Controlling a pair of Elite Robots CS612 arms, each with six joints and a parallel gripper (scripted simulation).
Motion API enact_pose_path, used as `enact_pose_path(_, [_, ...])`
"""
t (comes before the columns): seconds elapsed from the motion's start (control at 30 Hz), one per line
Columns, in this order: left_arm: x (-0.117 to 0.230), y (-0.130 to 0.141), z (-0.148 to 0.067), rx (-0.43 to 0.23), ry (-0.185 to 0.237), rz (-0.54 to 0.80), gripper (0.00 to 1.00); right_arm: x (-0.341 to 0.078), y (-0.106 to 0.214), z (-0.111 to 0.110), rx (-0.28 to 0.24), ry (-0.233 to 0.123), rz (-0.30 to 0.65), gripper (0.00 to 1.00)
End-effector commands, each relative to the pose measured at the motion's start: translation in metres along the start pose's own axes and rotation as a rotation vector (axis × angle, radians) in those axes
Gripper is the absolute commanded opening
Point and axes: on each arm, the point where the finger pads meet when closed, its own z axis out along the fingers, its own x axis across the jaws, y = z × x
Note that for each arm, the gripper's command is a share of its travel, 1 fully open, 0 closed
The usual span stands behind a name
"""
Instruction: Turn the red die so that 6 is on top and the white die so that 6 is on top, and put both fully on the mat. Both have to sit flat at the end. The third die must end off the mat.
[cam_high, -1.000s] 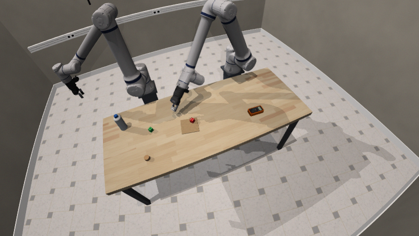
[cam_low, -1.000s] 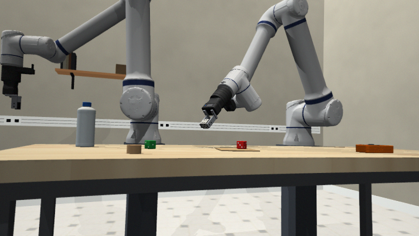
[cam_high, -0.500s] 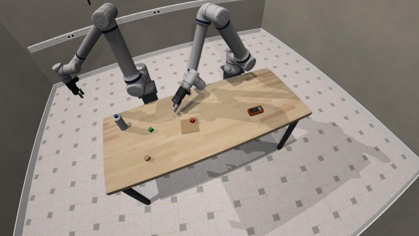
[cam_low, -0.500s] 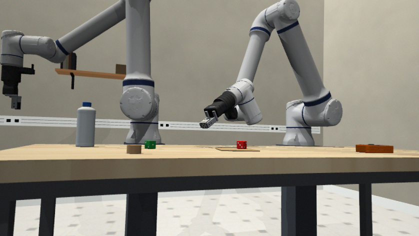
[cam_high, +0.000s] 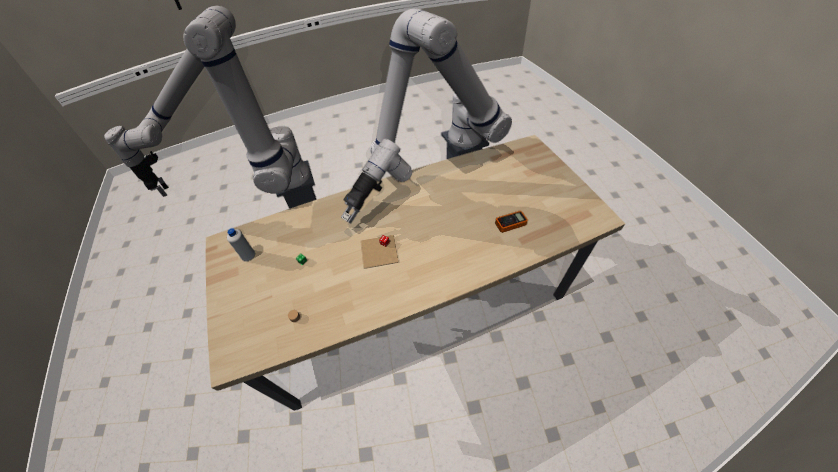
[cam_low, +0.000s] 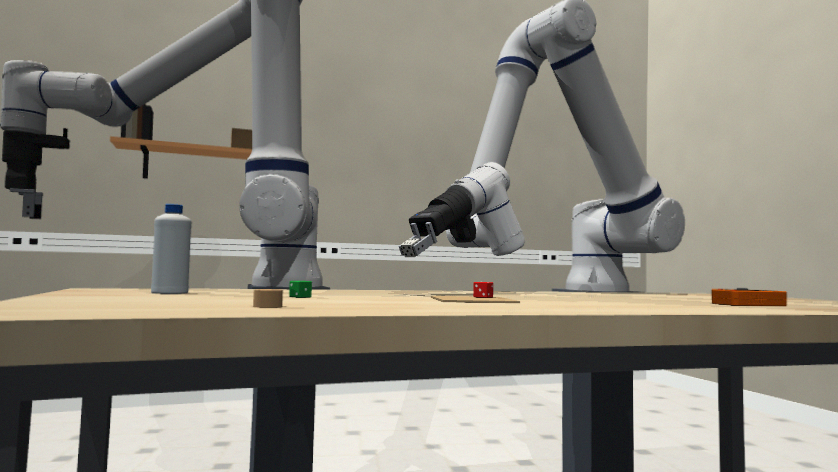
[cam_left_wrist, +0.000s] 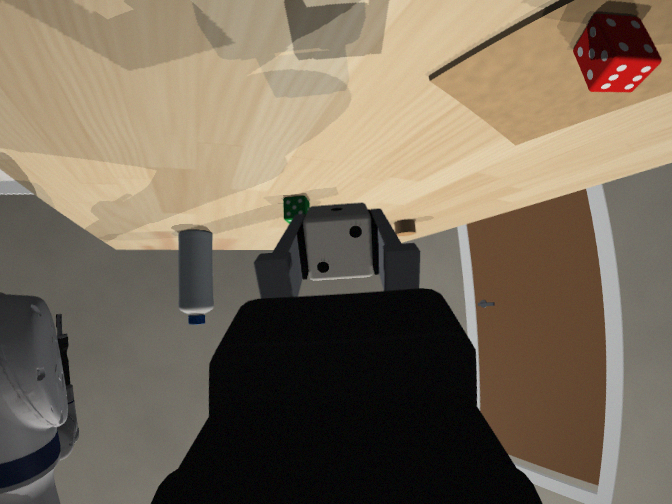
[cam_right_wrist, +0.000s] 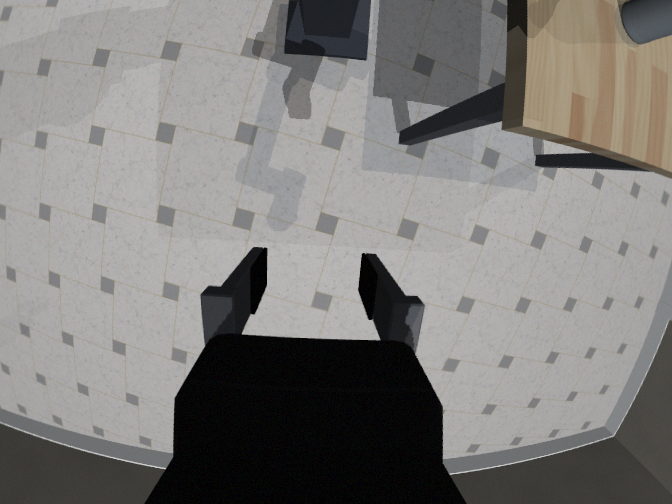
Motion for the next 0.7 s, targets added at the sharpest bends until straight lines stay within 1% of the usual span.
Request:
enact_pose_path(0.0, [0.0,0.001,0.0,-0.002,0.0,0.0,0.57,0.0,0.001,-0.001,-0.002,0.0,0.0,1.0])
enact_pose_path(0.2, [0.0,-0.007,0.004,-0.002,0.0,0.0,0.57,0.0,0.001,-0.001,-0.002,0.0,0.0,1.0])
enact_pose_path(0.5, [0.0,-0.032,0.018,-0.002,0.0,0.0,0.57,0.0,0.001,-0.001,-0.002,0.0,0.0,1.0])
enact_pose_path(0.57, [0.0,-0.032,0.018,-0.002,0.0,0.0,0.57,0.0,0.001,-0.001,-0.002,0.0,0.0,1.0])
enact_pose_path(0.67, [0.0,-0.041,0.022,-0.002,0.0,0.0,0.57,0.0,0.001,-0.001,-0.002,0.0,0.0,1.0])
